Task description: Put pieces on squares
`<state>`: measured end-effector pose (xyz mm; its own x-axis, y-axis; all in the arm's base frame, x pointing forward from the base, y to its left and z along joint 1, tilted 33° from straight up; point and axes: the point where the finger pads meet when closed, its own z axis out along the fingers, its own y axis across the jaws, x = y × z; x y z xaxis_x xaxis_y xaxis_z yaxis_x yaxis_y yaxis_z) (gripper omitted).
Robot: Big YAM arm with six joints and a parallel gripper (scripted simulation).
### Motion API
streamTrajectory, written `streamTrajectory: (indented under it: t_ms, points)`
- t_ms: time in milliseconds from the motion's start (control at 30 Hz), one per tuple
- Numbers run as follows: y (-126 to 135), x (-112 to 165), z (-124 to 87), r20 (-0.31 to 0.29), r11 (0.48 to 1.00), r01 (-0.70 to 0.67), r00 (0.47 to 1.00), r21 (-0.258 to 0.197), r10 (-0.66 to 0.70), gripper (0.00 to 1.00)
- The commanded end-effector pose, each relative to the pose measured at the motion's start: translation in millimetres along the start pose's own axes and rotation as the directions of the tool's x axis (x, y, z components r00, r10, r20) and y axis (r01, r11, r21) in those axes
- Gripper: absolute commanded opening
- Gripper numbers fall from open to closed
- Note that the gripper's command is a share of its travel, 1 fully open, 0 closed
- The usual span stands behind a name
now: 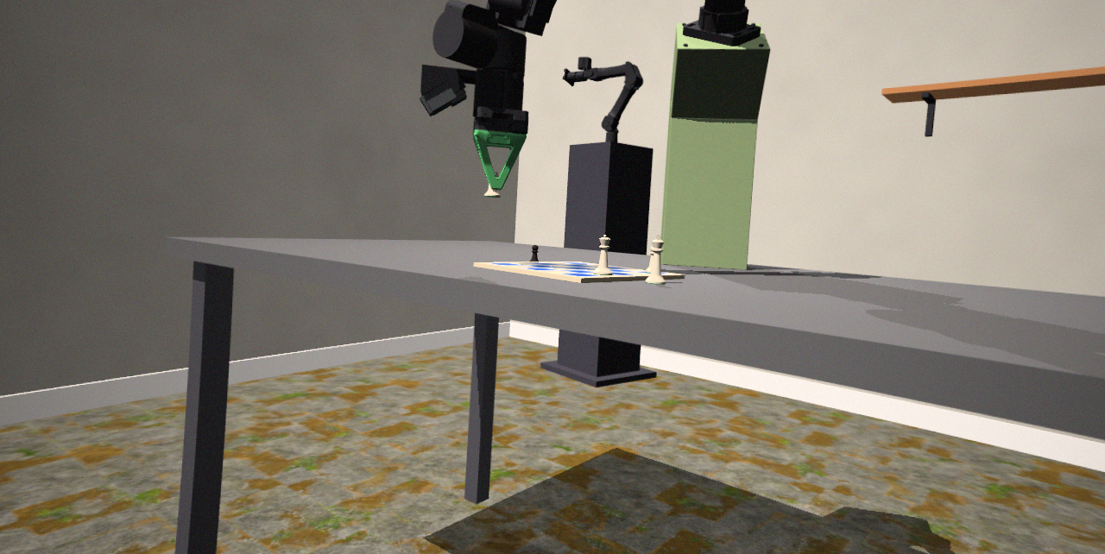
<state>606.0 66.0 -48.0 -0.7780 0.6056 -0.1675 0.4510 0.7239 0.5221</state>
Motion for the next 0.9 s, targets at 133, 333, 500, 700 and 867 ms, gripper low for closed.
streamTrajectory:
  t_ms: [133,333,500,700,867]
  points:
    - [-51.1,75.7,10.3,-0.012,0.996,-0.092,0.996,0.012,0.092,0.00]
    - [-80.4,127.9,-10.1,0.006,0.988,-0.155,0.988,-0.009,0.155,0.00]
    - [-89.9,140.7,-13.9,0.009,0.985,-0.174,0.985,-0.012,0.174,0.00]
    - [-100.2,145.3,-8.8,-0.006,0.982,-0.189,0.982,0.012,0.189,0.00]
    - [-101.3,146.4,-7.4,-0.010,0.982,-0.190,0.982,0.016,0.190,0.00]
